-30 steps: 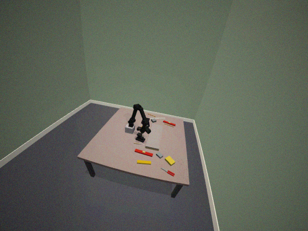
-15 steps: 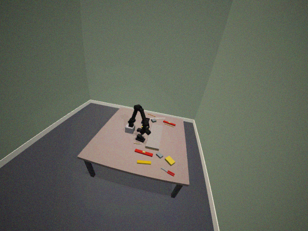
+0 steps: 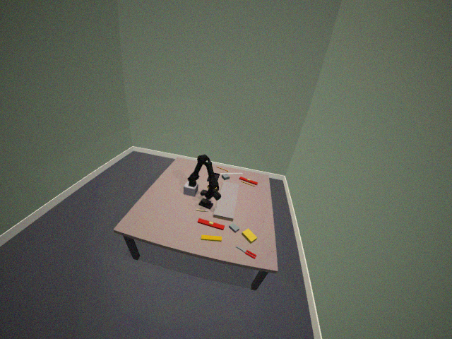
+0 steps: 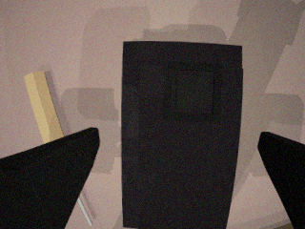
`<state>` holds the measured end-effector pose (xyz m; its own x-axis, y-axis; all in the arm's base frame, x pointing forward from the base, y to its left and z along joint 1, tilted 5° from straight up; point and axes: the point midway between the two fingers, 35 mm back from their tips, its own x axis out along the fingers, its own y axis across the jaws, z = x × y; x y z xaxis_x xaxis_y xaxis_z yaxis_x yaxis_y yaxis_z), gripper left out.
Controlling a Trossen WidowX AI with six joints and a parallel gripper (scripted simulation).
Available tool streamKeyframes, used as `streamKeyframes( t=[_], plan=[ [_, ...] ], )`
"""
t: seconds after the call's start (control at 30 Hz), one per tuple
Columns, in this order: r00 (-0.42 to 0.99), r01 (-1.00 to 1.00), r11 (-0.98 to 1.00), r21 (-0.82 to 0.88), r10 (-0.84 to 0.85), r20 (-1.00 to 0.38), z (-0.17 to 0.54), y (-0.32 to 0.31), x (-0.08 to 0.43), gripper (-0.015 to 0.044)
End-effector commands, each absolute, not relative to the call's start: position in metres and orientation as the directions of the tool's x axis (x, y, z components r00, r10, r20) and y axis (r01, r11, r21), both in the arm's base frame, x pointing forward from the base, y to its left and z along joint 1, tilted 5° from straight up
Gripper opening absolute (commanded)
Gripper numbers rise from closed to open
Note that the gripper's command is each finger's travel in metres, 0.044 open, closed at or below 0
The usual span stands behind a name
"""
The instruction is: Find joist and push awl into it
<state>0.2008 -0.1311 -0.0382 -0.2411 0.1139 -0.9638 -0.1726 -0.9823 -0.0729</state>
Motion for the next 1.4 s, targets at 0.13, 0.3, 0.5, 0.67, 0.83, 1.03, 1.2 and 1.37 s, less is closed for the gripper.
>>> streamKeyframes(
  t=[0.13, 0.3, 0.5, 0.67, 0.83, 1.03, 1.2, 1.37],
  plan=[
    [-0.247, -0.177, -0.982, -0.073, 0.116, -0.962, -0.045, -0.129, 0.198, 0.0361],
    [-0.247, -0.177, -0.982, -0.073, 0.116, -0.962, -0.045, -0.129, 0.198, 0.0308],
    [-0.247, -0.177, -0.982, -0.073, 0.116, -0.962, -0.045, -0.129, 0.198, 0.0268],
    [-0.247, -0.177, -0.982, -0.073, 0.116, -0.962, -0.045, -0.129, 0.198, 0.0235],
    [-0.247, -0.177, -0.982, -0.073, 0.116, -0.962, -0.045, -0.129, 0.198, 0.0202],
    [-0.247, -0.177, -0.982, -0.073, 0.116, -0.962, -0.045, -0.129, 0.198, 0.0162],
    [-0.247, -0.177, -0.982, -0.073, 0.116, -0.962, -0.027, -0.132, 0.201, 0.003],
    [-0.247, -0.177, -0.982, -0.073, 0.116, -0.962, 0.008, -0.136, 0.202, 0.0]
  ],
)
